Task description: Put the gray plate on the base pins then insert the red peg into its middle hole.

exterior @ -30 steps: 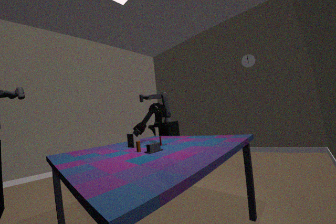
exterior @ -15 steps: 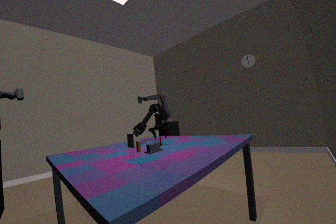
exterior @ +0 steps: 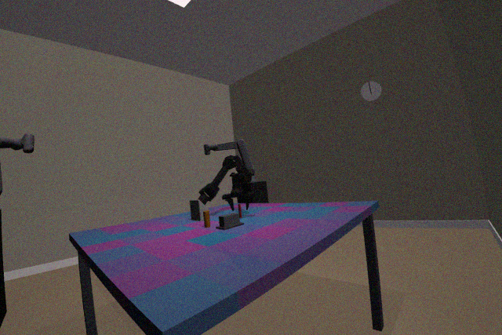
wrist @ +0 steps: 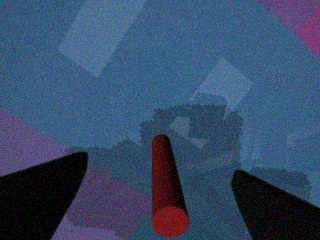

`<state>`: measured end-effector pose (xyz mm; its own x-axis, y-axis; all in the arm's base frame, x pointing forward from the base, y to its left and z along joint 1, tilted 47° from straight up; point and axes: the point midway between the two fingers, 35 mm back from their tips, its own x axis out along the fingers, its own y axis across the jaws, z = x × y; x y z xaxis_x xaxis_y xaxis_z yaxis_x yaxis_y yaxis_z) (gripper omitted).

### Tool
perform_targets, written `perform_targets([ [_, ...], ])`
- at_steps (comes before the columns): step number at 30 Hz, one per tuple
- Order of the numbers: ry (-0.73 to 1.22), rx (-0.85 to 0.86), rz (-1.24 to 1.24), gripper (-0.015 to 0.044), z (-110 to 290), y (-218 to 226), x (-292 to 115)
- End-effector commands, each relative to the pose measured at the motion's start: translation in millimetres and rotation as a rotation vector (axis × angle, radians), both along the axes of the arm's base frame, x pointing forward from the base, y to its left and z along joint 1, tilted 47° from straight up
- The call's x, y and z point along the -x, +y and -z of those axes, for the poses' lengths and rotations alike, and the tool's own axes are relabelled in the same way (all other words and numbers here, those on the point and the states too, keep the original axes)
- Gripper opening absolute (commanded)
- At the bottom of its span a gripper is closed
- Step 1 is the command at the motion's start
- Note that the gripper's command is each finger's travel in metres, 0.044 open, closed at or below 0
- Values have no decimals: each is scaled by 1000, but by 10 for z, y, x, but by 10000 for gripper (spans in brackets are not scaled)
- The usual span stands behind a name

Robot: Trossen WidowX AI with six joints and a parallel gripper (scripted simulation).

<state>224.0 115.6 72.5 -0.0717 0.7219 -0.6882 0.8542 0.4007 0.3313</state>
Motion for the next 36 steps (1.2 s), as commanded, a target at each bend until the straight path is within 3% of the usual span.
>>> perform_targets([
  [1, 5, -3, 3, 282, 7, 8, 13],
  [11, 5, -3, 3, 20, 7, 8, 13],
  [36, 4, 10, 6, 0, -245, -299, -78],
])
